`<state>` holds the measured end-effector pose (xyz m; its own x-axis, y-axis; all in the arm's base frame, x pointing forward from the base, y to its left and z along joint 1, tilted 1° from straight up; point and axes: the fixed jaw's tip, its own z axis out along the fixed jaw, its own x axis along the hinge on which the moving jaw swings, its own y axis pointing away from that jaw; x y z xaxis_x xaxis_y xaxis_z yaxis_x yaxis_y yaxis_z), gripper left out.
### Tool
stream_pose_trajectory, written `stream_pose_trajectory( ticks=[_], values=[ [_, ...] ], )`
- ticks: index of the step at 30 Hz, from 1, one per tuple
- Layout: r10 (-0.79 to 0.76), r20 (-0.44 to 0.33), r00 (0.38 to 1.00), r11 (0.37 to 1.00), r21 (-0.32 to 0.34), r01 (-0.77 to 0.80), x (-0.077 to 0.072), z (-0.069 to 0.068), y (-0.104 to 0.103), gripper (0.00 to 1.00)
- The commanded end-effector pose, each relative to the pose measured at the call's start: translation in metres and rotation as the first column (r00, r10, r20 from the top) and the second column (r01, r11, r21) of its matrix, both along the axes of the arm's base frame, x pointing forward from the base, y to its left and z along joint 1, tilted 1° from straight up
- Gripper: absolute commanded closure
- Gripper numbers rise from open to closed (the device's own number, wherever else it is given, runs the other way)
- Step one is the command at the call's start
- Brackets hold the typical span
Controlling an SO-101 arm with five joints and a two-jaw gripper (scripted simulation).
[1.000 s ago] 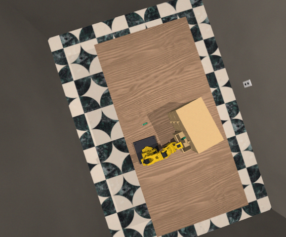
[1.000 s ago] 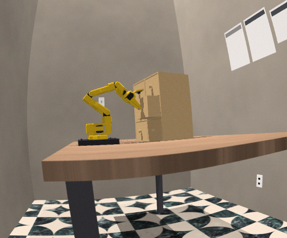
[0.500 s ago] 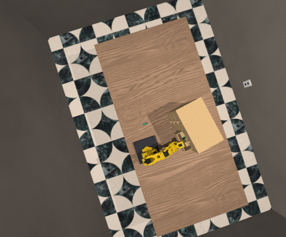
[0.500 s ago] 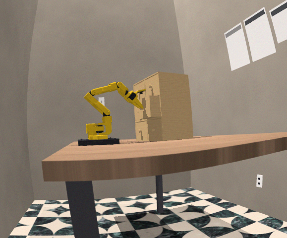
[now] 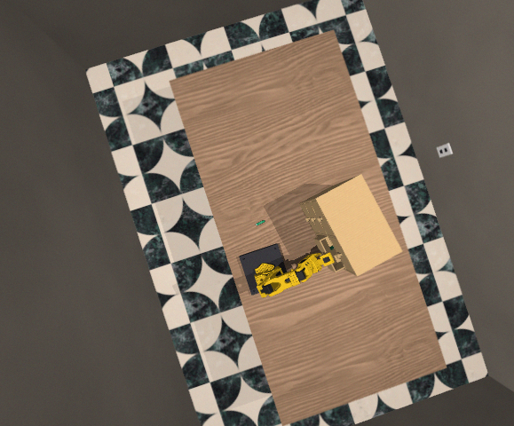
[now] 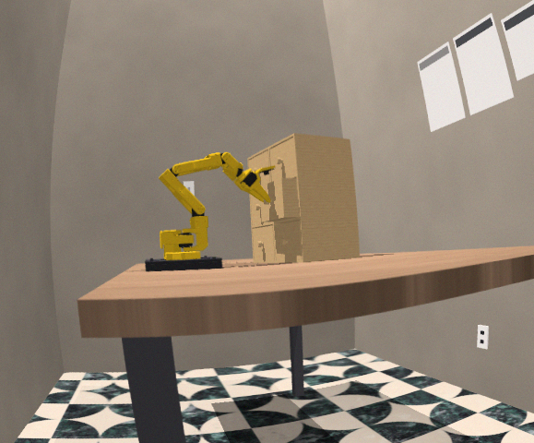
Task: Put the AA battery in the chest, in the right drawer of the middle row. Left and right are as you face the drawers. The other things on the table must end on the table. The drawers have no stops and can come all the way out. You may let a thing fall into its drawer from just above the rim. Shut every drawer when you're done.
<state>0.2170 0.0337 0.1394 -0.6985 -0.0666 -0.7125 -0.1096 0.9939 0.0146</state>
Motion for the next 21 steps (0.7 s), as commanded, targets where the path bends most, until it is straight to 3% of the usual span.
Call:
stream_pose_trajectory(
  ticks=[1,21],
  values=[
    [-0.002,0.005,1.0,1.0,-0.012,0.002,0.006,0.0,-0.001,1.0],
    [0.0,0.005,1.0,1.0,-0.013,0.0,0.018,-0.001,0.0,1.0]
  ],
)
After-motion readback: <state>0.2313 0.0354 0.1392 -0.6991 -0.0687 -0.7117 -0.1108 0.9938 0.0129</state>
